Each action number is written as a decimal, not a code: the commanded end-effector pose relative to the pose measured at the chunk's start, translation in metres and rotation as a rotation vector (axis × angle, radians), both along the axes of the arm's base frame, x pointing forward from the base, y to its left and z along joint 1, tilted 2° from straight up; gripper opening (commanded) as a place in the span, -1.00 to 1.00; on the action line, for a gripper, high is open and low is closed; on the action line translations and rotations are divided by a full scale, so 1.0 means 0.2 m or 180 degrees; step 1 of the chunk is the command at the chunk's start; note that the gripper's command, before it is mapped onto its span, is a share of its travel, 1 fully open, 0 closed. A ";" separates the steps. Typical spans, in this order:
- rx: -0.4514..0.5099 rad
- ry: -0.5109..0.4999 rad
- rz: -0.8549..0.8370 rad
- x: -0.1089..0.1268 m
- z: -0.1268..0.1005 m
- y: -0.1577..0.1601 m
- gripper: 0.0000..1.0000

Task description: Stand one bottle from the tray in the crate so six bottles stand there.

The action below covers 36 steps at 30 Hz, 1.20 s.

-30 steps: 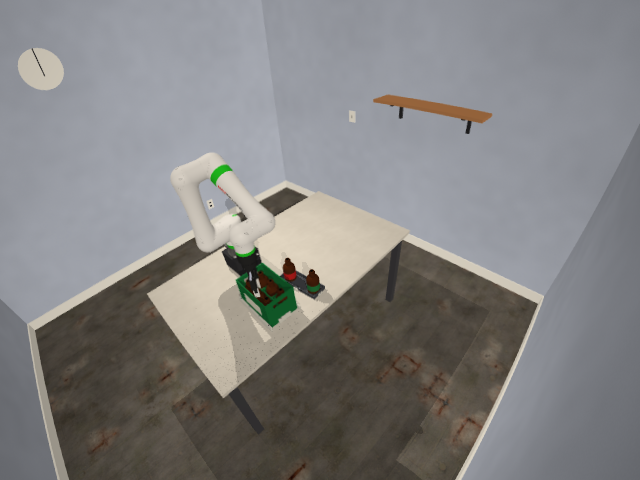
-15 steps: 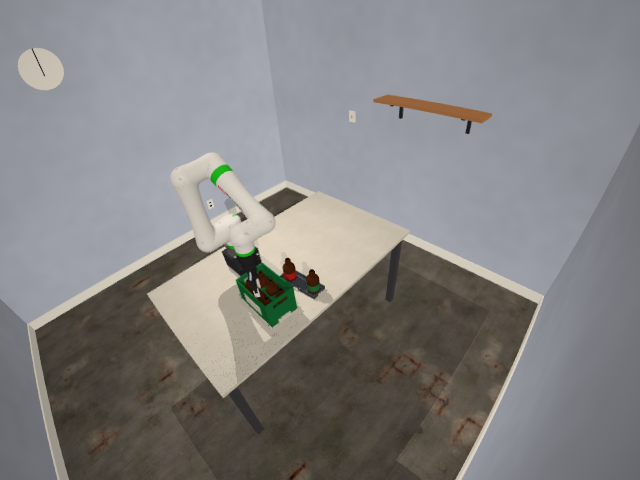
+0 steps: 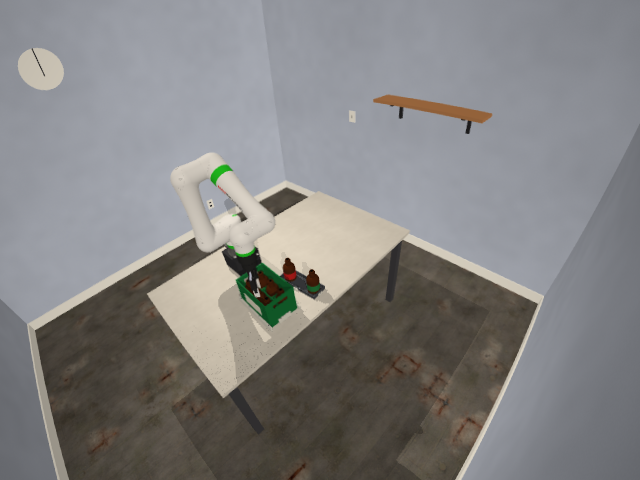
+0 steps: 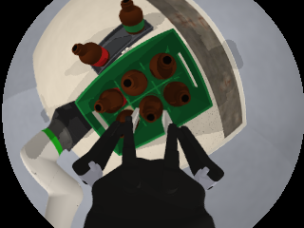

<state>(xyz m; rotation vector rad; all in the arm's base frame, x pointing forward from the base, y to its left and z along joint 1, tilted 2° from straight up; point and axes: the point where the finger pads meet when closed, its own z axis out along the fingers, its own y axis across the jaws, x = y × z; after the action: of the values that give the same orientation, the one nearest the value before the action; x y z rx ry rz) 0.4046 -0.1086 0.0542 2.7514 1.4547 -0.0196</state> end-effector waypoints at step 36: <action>0.0000 -0.0001 0.0000 0.00 0.27 0.01 -0.24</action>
<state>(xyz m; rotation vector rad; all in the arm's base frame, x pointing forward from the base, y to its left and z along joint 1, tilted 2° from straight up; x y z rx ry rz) 0.4045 -0.1070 0.1040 2.7513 1.4547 -0.0195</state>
